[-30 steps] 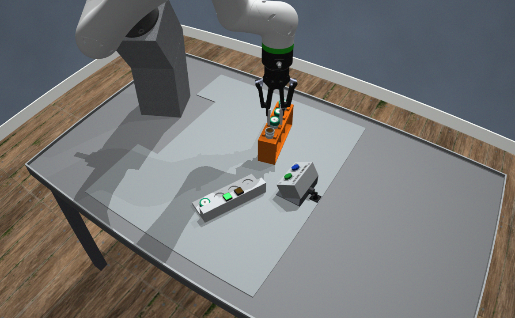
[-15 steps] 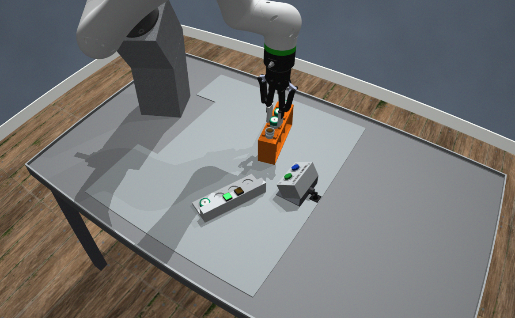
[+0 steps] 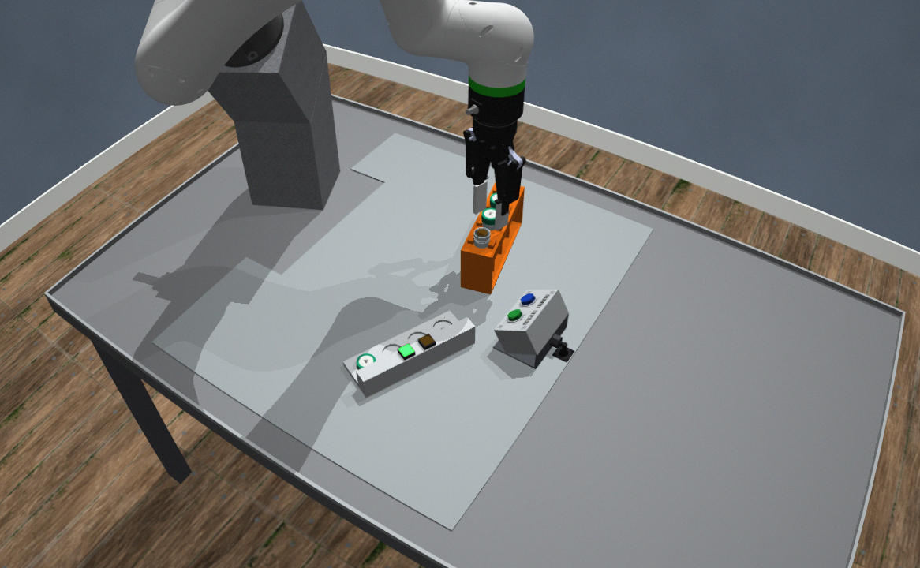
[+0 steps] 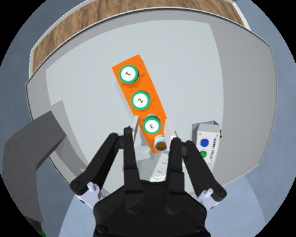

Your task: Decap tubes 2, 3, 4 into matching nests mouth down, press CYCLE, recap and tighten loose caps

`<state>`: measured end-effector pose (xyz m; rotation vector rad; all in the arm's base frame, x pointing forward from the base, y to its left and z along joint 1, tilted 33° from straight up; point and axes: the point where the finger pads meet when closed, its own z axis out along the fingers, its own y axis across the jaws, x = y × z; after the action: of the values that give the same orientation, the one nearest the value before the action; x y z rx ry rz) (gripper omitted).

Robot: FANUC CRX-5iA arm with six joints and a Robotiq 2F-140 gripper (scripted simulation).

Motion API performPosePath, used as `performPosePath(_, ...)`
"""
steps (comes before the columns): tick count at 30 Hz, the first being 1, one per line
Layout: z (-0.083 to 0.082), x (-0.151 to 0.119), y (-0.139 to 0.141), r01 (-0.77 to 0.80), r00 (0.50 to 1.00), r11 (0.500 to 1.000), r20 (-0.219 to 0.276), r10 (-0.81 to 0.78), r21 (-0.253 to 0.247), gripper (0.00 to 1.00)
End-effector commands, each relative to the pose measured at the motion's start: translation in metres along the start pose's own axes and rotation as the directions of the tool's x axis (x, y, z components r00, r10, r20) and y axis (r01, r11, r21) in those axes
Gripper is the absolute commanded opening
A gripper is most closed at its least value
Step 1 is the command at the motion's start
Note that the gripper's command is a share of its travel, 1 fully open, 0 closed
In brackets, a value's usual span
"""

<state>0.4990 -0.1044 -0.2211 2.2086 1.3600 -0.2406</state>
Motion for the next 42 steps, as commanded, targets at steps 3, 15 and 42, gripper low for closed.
performPosePath(3, 0.0001, -0.0002, 0.0004, -0.004, 1.000, 1.000, -0.004, 0.004, -0.012, 0.35)
performPosePath(15, -0.0003, -0.0002, 0.0004, 0.323, 0.946, 0.946, 0.001, -0.323, -0.013, 0.35)
performPosePath(42, -0.0003, -0.0001, 0.0005, 0.864, 0.503, 0.503, 0.009, -0.864, -0.009, 0.00)
